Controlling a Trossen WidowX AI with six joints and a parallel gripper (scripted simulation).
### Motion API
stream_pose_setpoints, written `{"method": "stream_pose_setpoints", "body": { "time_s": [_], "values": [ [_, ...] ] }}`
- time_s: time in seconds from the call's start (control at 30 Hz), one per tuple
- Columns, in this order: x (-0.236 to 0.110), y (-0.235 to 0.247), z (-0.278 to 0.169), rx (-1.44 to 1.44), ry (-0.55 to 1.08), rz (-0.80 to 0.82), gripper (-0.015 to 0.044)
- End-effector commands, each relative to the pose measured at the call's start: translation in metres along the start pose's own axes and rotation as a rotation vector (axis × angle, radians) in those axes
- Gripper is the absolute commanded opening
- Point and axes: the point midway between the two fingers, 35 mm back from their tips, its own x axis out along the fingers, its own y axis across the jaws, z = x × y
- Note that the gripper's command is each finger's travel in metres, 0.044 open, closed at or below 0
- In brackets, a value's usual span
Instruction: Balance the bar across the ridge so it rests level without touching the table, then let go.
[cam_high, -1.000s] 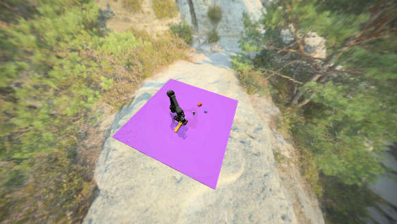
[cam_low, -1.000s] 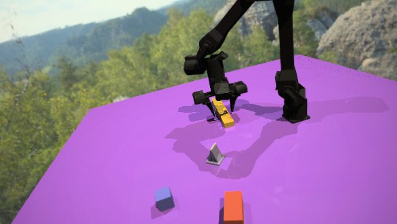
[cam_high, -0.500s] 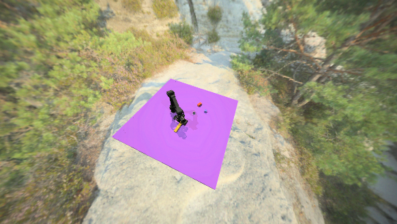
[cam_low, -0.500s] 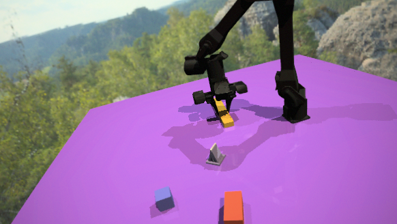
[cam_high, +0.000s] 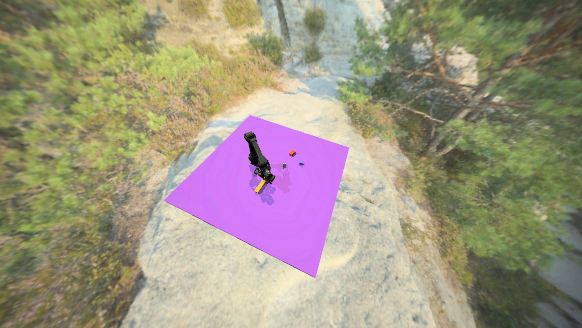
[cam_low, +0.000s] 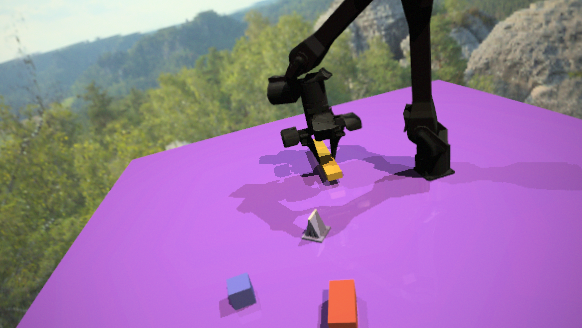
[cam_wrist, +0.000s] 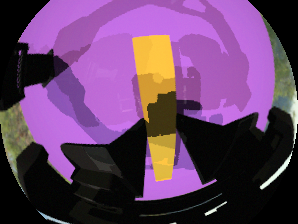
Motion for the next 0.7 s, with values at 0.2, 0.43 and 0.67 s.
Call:
{"method": "stream_pose_setpoints", "body": {
  "time_s": [0.2,0.43,0.67],
  "values": [
    [-0.030,-0.003,-0.002,-0.003,0.010,-0.012,0.0000],
    [-0.048,-0.003,-0.002,-0.004,0.010,-0.012,0.0000],
    [-0.066,-0.001,-0.001,-0.005,0.010,-0.011,0.0000]
  ]
}}
